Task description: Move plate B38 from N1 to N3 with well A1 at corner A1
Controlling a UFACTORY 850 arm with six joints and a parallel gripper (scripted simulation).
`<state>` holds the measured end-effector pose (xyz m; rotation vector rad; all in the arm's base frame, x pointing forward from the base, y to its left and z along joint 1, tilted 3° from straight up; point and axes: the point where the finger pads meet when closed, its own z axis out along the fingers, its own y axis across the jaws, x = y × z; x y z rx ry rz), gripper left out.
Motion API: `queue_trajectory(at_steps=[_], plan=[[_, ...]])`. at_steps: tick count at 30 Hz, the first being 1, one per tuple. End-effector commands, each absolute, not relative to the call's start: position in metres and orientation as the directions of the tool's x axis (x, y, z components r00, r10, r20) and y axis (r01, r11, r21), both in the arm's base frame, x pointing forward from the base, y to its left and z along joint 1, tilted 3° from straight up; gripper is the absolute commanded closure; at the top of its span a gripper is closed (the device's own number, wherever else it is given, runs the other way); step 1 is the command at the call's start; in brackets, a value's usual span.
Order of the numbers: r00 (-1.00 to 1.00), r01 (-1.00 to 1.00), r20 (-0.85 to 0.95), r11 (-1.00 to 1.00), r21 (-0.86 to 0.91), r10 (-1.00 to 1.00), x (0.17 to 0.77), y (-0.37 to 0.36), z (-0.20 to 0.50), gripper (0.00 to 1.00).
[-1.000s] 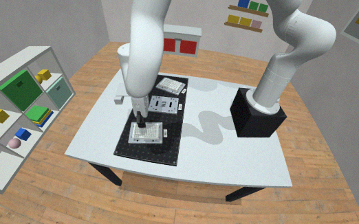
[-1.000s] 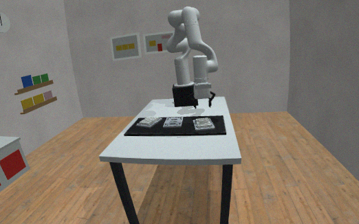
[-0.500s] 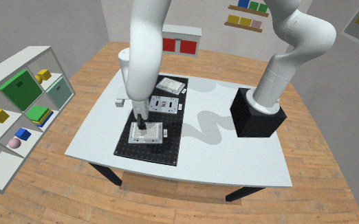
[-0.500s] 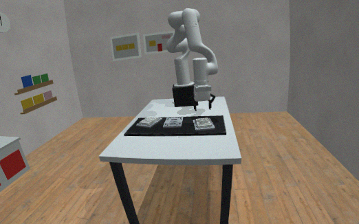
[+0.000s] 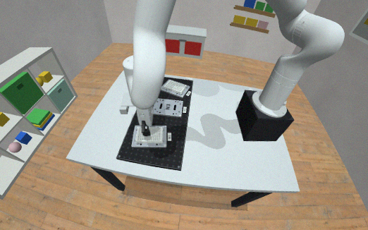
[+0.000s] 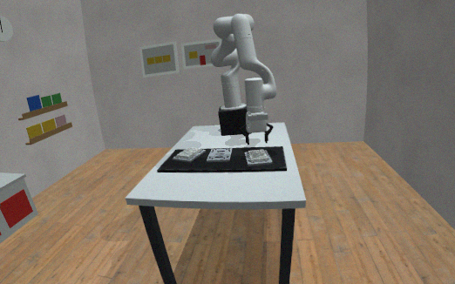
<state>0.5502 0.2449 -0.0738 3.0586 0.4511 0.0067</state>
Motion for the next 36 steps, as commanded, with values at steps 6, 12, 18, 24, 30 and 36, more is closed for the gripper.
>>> queue_trajectory(at_steps=[6, 12, 18, 24, 30, 36], plan=[[0.957, 0.288, -0.001, -0.956, 0.05, 0.289, 0.551, 0.245, -0.09, 0.0], [0.957, 0.288, -0.001, -0.956, 0.05, 0.289, 0.551, 0.244, -0.096, 0.0], [0.957, 0.288, -0.001, -0.956, 0.05, 0.289, 0.552, 0.244, -0.106, 0.0], [0.957, 0.288, -0.001, -0.956, 0.05, 0.289, 0.552, 0.243, -0.116, 0.0], [0.957, 0.288, -0.001, -0.956, 0.05, 0.289, 0.552, 0.243, -0.118, 0.0], [0.957, 0.288, -0.001, -0.956, 0.05, 0.289, 0.552, 0.243, -0.118, 0.0]])
